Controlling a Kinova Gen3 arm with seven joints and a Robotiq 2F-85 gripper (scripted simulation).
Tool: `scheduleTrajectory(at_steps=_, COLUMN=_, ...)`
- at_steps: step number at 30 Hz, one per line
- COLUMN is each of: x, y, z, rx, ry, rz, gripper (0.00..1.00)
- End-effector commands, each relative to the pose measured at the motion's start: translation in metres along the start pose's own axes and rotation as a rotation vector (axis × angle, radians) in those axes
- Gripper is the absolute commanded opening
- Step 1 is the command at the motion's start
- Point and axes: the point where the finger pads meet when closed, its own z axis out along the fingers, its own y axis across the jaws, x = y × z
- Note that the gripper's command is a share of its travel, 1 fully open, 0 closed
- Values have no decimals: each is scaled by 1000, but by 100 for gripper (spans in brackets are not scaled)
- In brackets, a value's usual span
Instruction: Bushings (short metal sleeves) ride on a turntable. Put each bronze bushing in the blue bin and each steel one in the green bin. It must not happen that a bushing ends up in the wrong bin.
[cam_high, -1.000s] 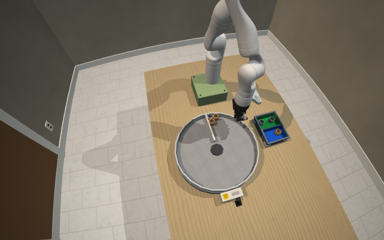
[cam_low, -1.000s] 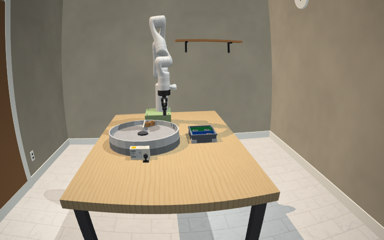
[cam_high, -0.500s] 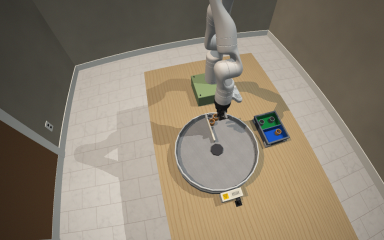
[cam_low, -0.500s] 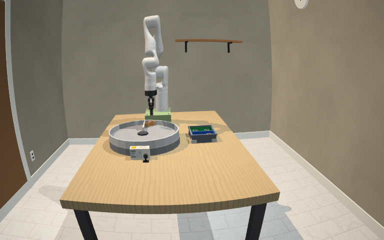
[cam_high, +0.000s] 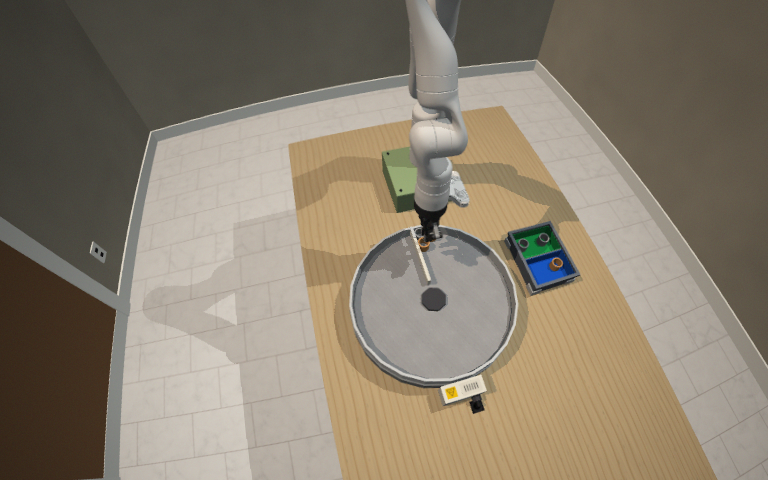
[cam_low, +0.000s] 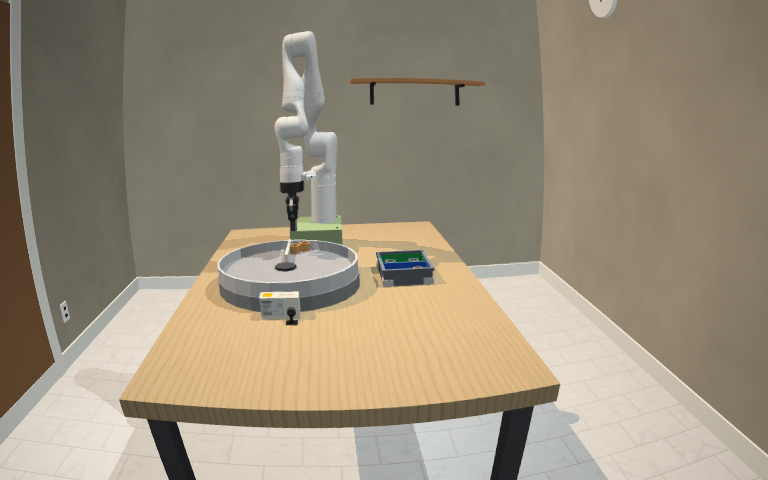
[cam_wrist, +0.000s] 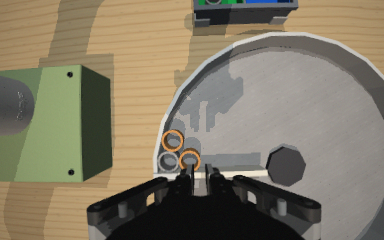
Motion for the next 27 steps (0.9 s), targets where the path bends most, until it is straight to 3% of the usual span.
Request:
scheduleTrajectory(at_steps=1, x=1, y=-2, z=9, rx=8, ry=2, rz=-2, gripper=14)
scheduleTrajectory(at_steps=10, x=1, y=-2, z=26, rx=8, ry=2, rz=-1, gripper=14)
scheduleTrajectory(at_steps=15, x=1, y=-2, z=26, rx=8, ry=2, rz=-1, gripper=14)
scheduleTrajectory(at_steps=20, x=0, y=-3, z=41, rx=8, ry=1, rz=0, gripper=14)
scheduleTrajectory(at_steps=27, x=0, y=-3, z=41, rx=8, ry=1, rz=0, gripper=14)
